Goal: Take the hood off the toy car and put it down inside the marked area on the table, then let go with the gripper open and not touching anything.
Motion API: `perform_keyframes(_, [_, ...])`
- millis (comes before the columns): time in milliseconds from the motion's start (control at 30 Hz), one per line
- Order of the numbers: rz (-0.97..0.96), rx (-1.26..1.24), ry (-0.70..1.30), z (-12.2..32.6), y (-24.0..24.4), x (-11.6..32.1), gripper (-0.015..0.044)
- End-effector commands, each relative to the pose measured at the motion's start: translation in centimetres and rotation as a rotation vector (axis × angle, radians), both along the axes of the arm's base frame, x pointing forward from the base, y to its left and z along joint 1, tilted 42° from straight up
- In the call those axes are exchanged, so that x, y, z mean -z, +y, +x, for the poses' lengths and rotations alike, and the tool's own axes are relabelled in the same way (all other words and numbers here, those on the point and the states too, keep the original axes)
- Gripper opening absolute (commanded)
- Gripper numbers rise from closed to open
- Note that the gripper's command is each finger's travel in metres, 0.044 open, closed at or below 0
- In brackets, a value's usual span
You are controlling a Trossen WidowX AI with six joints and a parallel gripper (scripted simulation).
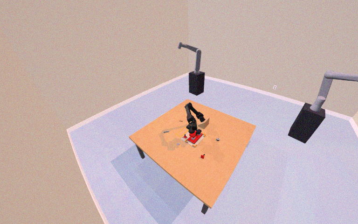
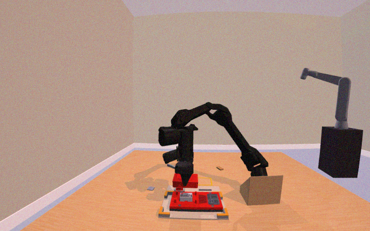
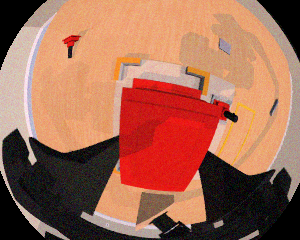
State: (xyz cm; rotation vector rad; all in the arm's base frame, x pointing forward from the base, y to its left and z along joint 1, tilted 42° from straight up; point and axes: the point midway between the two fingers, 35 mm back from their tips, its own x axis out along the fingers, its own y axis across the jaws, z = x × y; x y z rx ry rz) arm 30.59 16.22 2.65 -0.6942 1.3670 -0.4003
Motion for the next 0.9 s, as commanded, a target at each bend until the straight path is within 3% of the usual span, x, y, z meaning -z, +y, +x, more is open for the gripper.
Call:
perform_keyframes(0, [0.000,0.000,-0.001,0.2,-0.6,-0.3,0.0000])
perform_keyframes(867, [0.001,0.004,0.000,0.8,-11.0,-10.2,0.0000])
